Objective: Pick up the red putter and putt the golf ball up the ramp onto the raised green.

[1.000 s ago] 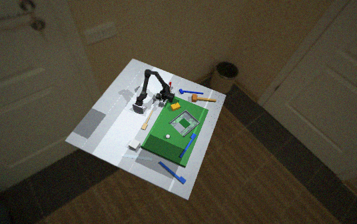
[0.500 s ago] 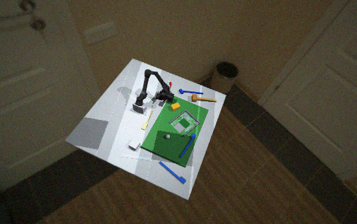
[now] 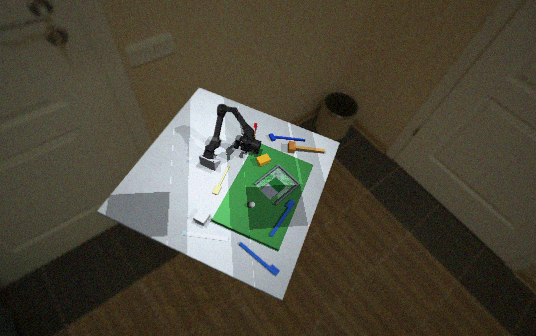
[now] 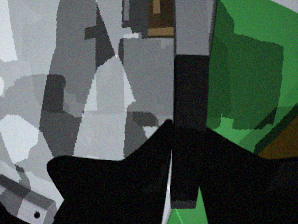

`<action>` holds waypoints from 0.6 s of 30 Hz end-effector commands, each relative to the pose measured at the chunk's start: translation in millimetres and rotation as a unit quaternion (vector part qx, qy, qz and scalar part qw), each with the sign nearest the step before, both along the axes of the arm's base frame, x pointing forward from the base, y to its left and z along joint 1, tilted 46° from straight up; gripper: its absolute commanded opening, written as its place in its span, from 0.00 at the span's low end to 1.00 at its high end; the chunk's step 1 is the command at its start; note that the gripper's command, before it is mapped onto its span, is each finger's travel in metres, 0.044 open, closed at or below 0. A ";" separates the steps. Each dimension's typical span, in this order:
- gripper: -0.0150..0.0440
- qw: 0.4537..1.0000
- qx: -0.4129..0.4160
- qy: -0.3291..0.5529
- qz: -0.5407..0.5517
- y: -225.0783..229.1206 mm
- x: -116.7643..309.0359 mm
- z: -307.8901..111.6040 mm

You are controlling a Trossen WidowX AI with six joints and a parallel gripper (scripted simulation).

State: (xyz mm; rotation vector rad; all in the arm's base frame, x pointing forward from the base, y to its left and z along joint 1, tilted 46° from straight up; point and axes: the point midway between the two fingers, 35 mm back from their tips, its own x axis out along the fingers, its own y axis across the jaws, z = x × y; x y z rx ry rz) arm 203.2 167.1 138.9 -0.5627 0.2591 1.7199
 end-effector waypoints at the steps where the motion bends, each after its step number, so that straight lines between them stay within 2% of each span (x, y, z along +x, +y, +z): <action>1: 0.25 1.000 -0.001 -0.007 -0.006 -7.7 4.6 8.3; 18: 0.25 0.999 -0.012 -0.020 -0.044 -68.5 5.5 69.2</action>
